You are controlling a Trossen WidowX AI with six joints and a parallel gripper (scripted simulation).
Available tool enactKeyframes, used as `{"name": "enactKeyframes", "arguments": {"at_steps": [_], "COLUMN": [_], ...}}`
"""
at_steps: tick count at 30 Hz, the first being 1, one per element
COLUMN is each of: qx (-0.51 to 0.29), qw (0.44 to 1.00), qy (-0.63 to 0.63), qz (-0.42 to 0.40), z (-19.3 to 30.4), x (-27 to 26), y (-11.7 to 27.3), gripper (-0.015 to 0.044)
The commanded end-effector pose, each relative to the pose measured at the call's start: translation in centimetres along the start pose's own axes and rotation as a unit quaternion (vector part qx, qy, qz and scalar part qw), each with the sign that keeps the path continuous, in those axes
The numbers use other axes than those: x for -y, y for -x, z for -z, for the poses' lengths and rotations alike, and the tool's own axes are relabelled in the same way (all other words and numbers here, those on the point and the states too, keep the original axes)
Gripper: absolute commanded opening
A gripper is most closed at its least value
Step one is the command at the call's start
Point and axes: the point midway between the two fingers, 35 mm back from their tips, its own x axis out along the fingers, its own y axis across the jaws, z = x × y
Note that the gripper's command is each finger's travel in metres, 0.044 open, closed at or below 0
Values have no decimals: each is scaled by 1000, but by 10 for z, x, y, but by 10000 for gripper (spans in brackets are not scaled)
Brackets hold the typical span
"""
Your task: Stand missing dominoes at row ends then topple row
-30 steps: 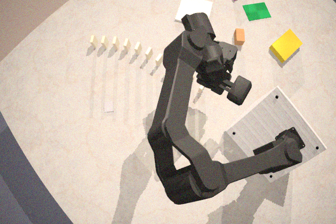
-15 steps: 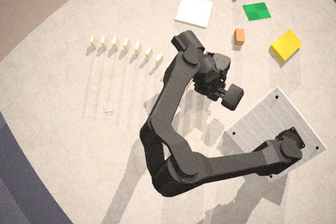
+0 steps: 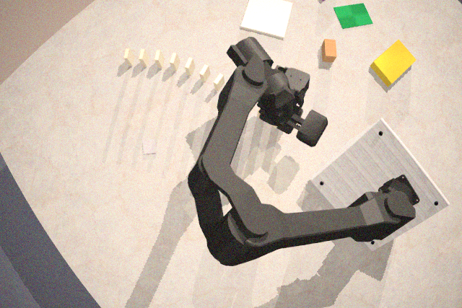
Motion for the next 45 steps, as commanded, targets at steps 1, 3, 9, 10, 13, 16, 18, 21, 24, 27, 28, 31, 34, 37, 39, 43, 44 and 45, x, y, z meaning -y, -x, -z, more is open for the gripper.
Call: {"name": "enactKeyframes", "arguments": {"at_steps": [1, 3, 9, 10, 13, 16, 18, 21, 24, 27, 28, 31, 34, 37, 39, 43, 44, 45], "qx": [-3, 1, 7, 5, -1, -2, -2, -2, -2, -2, -2, -2, -2, -2, -2, -2, -2, -2], "qw": [1000, 1000, 1000, 1000, 1000, 1000, 1000, 1000, 1000, 1000, 1000, 1000, 1000, 1000, 1000, 1000, 1000, 1000], "qy": [-6, 1, 4, 1, -5, -6, -6, -6, -6, -6, -6, -6, -6, -6, -6, -6, -6, -6], "qz": [2, 0, 0, 0, 1, 1, 1, 1, 1, 1, 1, 1, 1, 1, 1, 1, 1, 1], "z": [-1, -1, -6, -5, -3, -2, -2, -2, -2, -2, -2, -2, -2, -2, -2, -2, -2, -2], "x": [-6, -3, -13, -16, -22, -23, -23, -23, -23, -23, -23, -23, -23, -23, -23, -23, -23, -23], "y": [0, 2, 33, 42, 62, 67, 67, 67, 67, 67, 67, 67, 67, 67, 67, 67, 67, 67], "gripper": [0, 0, 0, 0, 0, 0, 0, 0, 0, 0, 0, 0, 0, 0, 0, 0, 0, 0]}}
